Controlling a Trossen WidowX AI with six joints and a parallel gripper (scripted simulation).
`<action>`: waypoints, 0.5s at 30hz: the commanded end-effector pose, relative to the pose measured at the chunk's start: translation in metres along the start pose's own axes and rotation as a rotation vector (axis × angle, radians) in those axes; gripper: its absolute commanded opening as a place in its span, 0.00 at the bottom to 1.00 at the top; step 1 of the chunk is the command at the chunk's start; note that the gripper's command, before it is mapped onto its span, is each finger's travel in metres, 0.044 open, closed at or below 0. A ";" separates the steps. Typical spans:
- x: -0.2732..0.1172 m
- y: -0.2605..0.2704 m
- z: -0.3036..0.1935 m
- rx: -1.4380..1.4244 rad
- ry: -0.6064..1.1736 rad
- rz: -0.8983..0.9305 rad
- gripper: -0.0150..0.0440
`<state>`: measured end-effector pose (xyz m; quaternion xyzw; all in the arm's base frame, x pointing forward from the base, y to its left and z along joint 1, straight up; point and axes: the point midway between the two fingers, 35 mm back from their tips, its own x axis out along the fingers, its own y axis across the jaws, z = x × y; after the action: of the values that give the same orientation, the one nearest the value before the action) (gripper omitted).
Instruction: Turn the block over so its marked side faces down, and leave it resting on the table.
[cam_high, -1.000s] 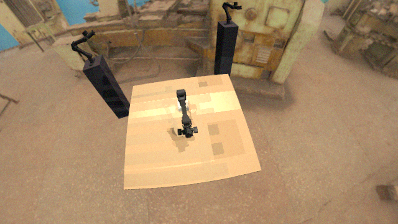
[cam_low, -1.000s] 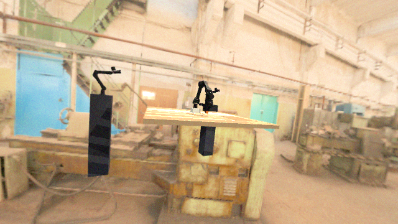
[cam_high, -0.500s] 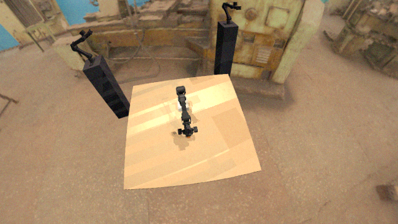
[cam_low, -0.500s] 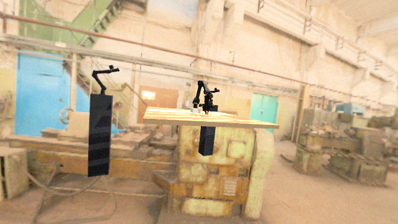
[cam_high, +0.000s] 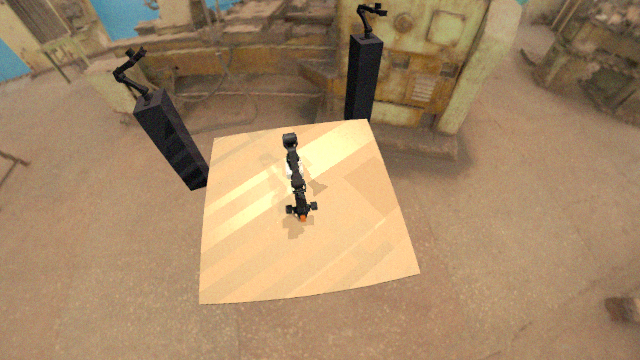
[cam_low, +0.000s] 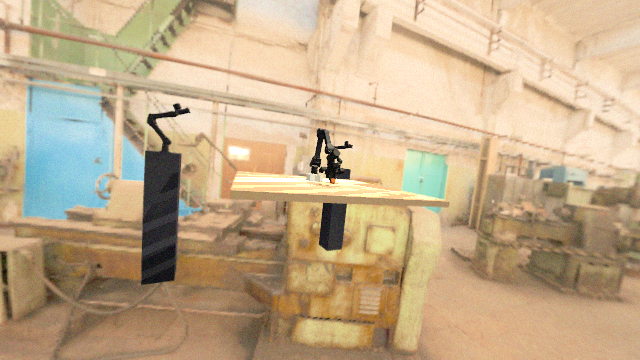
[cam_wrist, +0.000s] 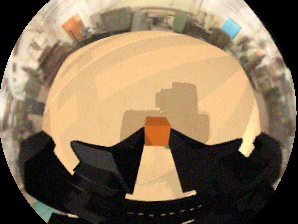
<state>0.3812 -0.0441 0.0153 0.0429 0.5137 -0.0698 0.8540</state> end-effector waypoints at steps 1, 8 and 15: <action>-0.003 -0.001 -0.001 0.005 -0.059 -0.004 0.25; 0.001 0.000 -0.001 0.004 -0.084 -0.004 0.25; 0.017 0.000 -0.001 0.003 -0.188 -0.004 0.25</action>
<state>0.3873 -0.0446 0.0067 0.0384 0.4503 -0.0729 0.8891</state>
